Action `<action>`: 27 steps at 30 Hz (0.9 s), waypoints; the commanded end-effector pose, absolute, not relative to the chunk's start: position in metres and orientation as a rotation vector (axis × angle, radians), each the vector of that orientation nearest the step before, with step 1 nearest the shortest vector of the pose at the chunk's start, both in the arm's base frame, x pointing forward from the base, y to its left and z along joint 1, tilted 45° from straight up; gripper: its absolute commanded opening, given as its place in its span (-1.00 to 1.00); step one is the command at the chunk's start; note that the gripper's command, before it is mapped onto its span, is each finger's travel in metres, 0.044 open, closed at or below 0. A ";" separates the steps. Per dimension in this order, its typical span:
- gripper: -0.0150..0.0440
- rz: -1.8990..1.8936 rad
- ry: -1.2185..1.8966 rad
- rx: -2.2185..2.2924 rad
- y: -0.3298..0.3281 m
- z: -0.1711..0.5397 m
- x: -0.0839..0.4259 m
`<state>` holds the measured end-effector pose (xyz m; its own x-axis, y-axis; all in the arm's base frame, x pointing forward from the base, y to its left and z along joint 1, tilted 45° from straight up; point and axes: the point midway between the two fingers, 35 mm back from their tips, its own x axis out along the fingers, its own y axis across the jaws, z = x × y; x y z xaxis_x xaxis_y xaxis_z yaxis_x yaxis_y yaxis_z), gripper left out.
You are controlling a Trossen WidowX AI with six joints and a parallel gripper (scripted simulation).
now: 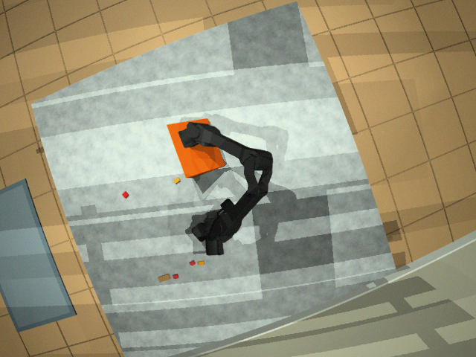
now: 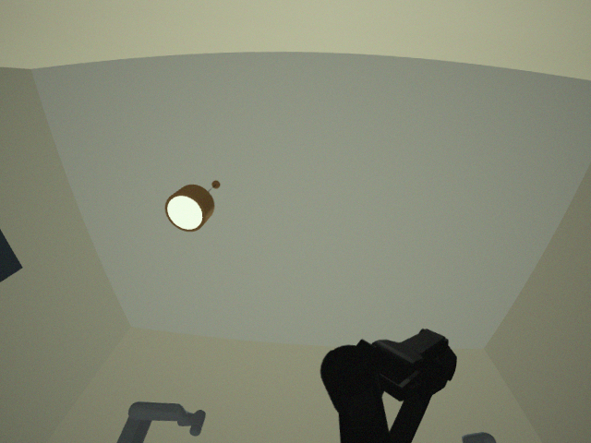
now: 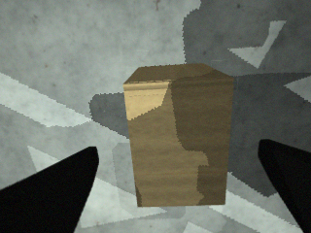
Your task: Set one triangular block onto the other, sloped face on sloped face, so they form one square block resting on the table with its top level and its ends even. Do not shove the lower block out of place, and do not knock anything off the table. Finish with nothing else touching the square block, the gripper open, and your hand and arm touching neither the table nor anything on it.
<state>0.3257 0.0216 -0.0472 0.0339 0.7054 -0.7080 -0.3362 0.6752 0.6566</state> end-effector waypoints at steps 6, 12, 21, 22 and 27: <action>1.00 0.820 1.311 0.344 -0.041 0.012 0.326; 1.00 0.823 1.310 0.346 -0.057 0.030 0.322; 1.00 0.807 1.297 0.351 -0.056 0.027 0.325; 1.00 0.807 1.297 0.351 -0.056 0.027 0.325; 1.00 0.807 1.297 0.351 -0.056 0.027 0.325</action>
